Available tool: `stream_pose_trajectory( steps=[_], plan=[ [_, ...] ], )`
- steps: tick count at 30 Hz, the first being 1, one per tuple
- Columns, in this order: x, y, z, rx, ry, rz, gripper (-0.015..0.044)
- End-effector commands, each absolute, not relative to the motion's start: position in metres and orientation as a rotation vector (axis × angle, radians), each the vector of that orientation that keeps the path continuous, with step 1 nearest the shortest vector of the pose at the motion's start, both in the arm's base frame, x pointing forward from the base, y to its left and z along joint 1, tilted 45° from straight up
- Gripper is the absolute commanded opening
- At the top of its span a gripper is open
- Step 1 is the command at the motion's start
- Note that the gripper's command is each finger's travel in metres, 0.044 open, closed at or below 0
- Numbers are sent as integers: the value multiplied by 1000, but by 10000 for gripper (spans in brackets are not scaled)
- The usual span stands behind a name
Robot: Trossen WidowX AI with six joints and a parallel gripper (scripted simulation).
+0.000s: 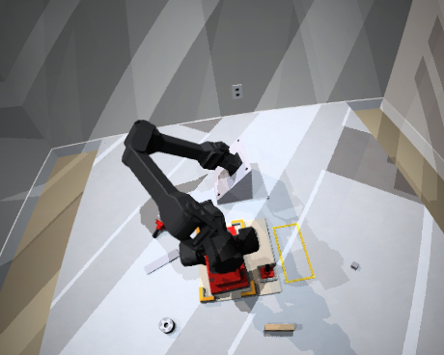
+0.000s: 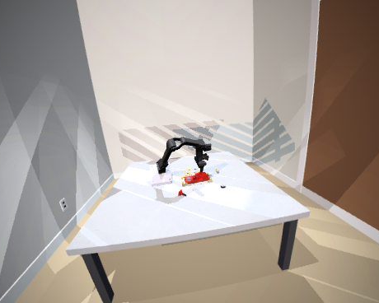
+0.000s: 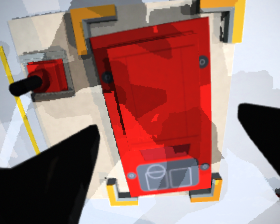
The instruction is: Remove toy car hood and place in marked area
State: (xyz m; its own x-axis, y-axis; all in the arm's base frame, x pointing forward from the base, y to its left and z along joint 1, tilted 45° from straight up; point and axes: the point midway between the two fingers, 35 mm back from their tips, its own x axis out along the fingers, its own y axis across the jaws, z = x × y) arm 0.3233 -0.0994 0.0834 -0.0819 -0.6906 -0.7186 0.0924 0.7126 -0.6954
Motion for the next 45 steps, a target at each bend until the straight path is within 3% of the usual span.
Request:
stream_pose_trajectory(
  steps=[1, 45],
  plan=[
    [323, -102, 80, -519, 1531, -701, 440],
    [320, -122, 59, -520, 1530, -702, 440]
  ],
)
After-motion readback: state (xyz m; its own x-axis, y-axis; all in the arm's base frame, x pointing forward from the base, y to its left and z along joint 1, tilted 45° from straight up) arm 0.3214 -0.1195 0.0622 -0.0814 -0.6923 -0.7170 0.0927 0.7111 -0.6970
